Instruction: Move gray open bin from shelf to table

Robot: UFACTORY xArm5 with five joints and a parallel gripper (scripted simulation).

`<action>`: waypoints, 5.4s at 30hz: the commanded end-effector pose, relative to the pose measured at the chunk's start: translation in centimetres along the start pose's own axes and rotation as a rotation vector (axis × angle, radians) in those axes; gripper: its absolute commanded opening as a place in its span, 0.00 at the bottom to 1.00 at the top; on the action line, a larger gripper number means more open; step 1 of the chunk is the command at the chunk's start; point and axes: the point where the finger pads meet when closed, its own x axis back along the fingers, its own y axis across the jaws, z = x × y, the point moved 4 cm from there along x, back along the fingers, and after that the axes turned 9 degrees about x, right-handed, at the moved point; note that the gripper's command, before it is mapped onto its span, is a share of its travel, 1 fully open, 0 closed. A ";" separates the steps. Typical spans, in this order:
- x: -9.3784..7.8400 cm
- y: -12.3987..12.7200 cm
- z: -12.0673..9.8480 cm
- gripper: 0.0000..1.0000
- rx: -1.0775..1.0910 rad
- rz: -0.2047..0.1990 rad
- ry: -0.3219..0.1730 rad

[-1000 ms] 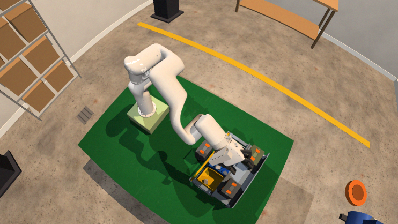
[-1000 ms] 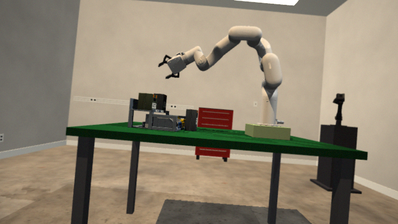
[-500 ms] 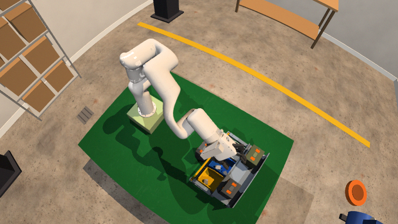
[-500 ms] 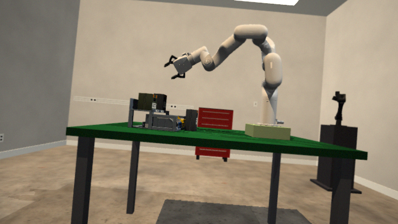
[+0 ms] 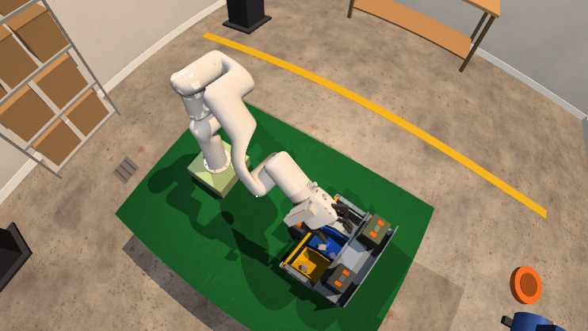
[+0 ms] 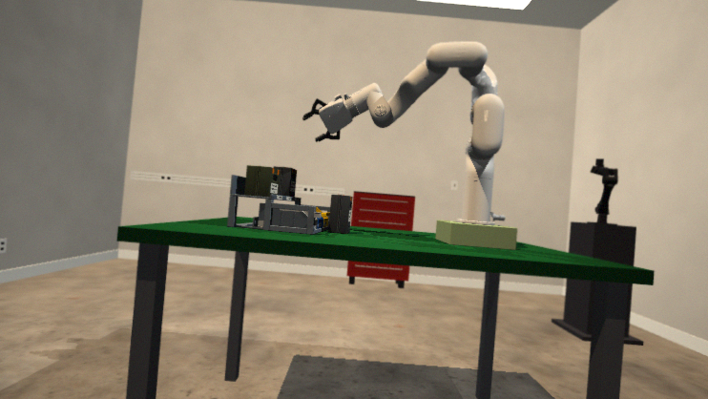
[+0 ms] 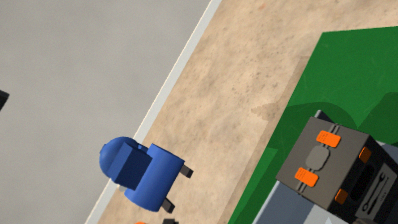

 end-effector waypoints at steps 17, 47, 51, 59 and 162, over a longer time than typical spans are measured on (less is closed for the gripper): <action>4.6 2.2 -1.4 1.00 0.000 0.010 -0.005; 11.1 5.4 -3.7 1.00 0.000 0.010 -0.006; 11.1 5.4 -3.7 1.00 0.000 0.010 -0.006; 11.1 5.4 -3.7 1.00 0.000 0.010 -0.006; 5.4 10.2 -11.6 1.00 -0.177 -0.354 -0.171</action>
